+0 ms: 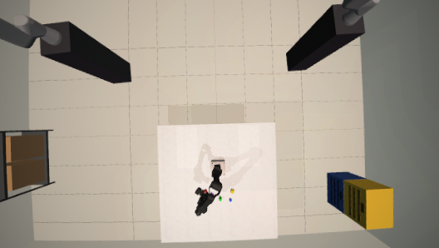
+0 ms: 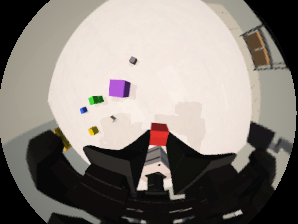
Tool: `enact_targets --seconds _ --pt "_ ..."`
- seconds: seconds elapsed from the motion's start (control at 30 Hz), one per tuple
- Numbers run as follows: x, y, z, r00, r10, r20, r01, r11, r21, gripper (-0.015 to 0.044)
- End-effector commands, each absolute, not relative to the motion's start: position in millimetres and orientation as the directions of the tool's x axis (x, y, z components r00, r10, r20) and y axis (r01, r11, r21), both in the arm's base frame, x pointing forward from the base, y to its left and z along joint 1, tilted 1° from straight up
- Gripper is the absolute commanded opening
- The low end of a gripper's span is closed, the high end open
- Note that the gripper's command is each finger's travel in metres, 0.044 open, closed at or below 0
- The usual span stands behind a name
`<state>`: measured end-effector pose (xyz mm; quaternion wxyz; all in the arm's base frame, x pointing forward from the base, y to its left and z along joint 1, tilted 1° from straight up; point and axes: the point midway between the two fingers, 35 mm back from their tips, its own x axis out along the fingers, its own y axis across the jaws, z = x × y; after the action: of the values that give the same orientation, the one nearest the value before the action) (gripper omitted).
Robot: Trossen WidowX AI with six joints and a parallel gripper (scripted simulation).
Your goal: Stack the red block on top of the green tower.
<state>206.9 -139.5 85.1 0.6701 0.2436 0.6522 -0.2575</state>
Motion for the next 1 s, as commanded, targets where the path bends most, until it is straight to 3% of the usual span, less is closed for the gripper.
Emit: enact_targets --seconds 0.0,0.97 --pt "214.7 -136.8 88.5 0.021 -0.026 -0.999 0.664 0.748 -0.005 0.0000" --pt "351.4 -24.0 92.4 0.035 -0.016 -0.999 0.662 0.749 0.011 0.0000"
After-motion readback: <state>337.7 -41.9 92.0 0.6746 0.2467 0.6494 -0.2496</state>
